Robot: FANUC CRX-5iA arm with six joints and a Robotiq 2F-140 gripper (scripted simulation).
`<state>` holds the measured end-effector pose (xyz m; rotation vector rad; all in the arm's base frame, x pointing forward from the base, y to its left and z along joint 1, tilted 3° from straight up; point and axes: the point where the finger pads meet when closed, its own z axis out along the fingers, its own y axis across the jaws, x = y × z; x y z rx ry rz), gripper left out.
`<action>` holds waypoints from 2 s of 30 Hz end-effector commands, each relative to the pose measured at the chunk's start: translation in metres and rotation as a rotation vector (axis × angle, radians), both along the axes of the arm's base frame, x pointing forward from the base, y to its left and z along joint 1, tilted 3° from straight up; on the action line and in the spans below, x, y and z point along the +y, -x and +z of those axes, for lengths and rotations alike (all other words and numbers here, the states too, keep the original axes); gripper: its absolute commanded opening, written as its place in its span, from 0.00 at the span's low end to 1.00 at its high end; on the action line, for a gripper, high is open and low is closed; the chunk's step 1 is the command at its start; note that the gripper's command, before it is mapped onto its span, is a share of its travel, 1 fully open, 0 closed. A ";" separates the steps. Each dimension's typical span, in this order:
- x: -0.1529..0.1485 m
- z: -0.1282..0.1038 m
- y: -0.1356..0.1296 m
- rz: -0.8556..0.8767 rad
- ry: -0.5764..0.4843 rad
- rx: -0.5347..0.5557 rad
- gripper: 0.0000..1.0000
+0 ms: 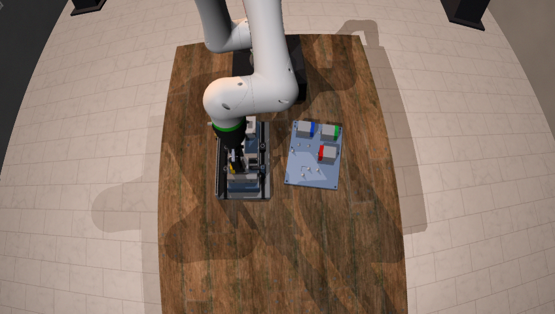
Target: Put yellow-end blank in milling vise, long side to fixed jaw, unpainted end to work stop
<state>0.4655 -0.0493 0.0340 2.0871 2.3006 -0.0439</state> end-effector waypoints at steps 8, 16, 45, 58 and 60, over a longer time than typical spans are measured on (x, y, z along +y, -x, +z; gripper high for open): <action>0.000 0.000 -0.001 0.000 0.000 -0.002 0.10; 0.000 -0.001 -0.001 0.000 0.000 -0.002 0.10; 0.000 -0.004 -0.001 0.000 0.000 -0.002 0.10; 0.001 -0.005 -0.001 0.000 0.000 -0.002 0.10; 0.001 -0.005 -0.001 0.000 0.000 -0.002 0.10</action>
